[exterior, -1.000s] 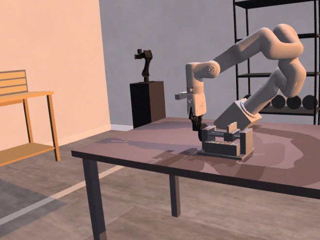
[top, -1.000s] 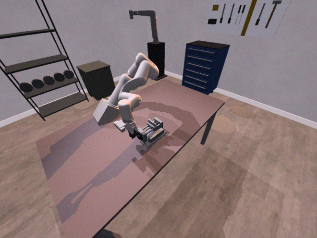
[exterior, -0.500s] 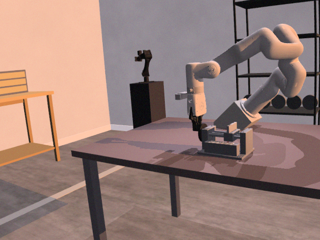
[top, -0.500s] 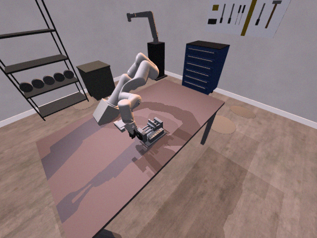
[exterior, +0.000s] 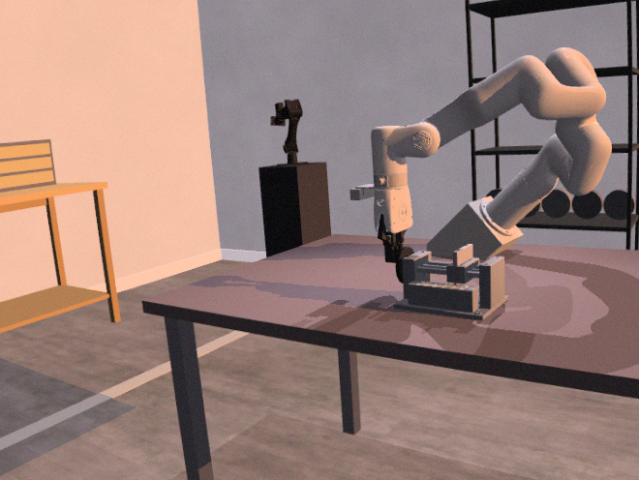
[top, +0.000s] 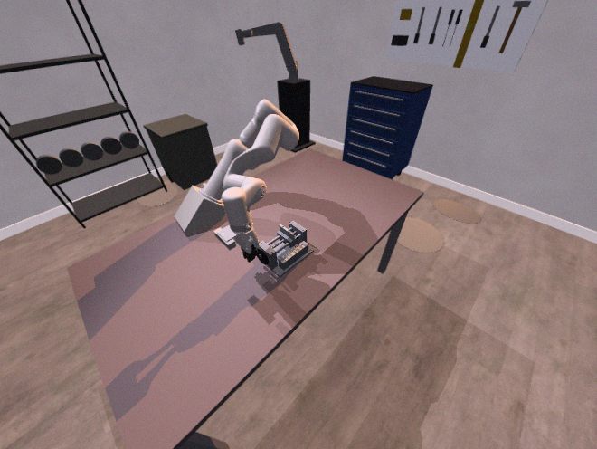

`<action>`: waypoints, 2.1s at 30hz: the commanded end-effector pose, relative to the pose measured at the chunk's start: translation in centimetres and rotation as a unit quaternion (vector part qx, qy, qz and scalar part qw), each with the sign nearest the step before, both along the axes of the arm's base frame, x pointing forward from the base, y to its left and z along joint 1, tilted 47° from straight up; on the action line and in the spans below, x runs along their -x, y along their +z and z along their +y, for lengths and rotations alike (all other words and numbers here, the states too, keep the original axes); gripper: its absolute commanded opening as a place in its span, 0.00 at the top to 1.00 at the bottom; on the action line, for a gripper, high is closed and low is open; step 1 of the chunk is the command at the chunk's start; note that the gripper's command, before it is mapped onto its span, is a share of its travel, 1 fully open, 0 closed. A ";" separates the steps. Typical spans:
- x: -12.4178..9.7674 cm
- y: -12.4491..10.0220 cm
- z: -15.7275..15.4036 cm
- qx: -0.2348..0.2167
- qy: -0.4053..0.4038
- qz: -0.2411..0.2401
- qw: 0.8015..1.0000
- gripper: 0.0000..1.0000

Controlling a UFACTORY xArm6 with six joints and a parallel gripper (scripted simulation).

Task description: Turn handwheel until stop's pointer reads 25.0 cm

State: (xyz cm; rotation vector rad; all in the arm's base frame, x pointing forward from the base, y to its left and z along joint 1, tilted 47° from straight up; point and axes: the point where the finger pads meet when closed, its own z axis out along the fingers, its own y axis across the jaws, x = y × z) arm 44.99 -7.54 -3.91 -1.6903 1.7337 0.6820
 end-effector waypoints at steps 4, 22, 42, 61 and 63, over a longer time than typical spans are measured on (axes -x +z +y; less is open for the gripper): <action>0.0 0.0 -0.1 0.001 -0.001 -0.001 1.000 0.94; 0.3 -0.2 0.2 0.001 -0.001 -0.001 1.000 0.94; 0.6 -0.8 0.9 0.001 -0.001 -0.001 1.000 0.94; 0.6 -1.6 1.7 0.001 -0.001 -0.001 1.000 0.94; 0.6 -1.8 1.8 0.001 -0.001 -0.001 1.000 0.94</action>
